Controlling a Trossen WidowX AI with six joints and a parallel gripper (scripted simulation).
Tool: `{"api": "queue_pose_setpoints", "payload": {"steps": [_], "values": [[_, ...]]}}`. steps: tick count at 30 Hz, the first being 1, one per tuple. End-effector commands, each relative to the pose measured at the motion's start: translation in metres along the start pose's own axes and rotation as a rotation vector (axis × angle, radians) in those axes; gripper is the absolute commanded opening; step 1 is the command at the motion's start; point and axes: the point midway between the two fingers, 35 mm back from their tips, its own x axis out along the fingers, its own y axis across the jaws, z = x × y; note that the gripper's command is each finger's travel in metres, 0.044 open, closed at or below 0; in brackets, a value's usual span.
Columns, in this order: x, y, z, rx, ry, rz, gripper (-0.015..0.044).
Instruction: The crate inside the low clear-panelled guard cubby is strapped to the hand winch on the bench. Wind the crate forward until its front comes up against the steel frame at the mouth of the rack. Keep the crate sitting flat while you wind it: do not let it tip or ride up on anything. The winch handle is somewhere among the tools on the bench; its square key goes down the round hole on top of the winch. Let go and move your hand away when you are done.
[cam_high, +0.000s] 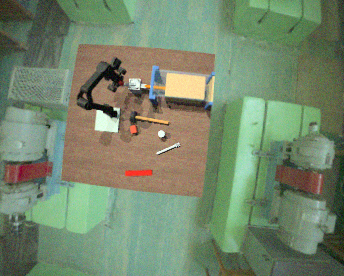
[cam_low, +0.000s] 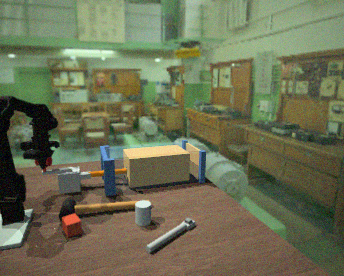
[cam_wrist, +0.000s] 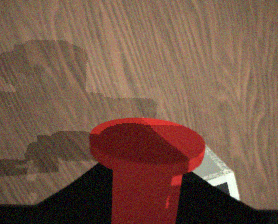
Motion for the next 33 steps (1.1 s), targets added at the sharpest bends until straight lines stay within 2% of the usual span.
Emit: {"api": "queue_pose_setpoints", "payload": {"steps": [1,33], "values": [[0.002,0.016,-0.013,0.014,0.018,0.031,0.0],[0.001,0.036,-0.042,0.014,0.02,0.032,0.0]]}}
